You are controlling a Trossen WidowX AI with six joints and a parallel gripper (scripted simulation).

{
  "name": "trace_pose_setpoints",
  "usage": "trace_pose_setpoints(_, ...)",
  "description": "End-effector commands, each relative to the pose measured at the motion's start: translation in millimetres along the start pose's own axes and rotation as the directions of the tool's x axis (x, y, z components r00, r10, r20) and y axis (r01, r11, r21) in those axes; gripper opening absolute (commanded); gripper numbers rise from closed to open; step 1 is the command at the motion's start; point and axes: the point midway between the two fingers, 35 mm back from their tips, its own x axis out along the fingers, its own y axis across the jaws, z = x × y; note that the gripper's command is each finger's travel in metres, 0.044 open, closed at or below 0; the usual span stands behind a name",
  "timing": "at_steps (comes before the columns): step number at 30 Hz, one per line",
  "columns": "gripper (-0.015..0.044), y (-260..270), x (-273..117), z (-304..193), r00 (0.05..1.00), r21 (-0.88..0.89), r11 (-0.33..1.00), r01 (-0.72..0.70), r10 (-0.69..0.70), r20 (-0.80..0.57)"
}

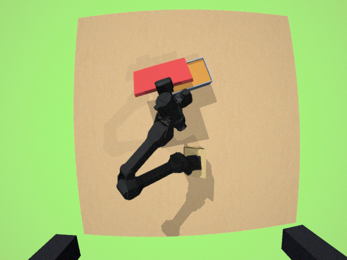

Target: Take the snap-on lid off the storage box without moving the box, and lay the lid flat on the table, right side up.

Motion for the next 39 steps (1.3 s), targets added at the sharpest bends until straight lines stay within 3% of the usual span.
trace_pose_setpoints(1,0.0000,1,-2,-7,1.000,-0.003,1.000,-0.007,0.007,0.006)
trace_pose_setpoints(39,0.0000,-5,-8,-83,1.000,0.000,1.000,-0.007,0.007,0.006)
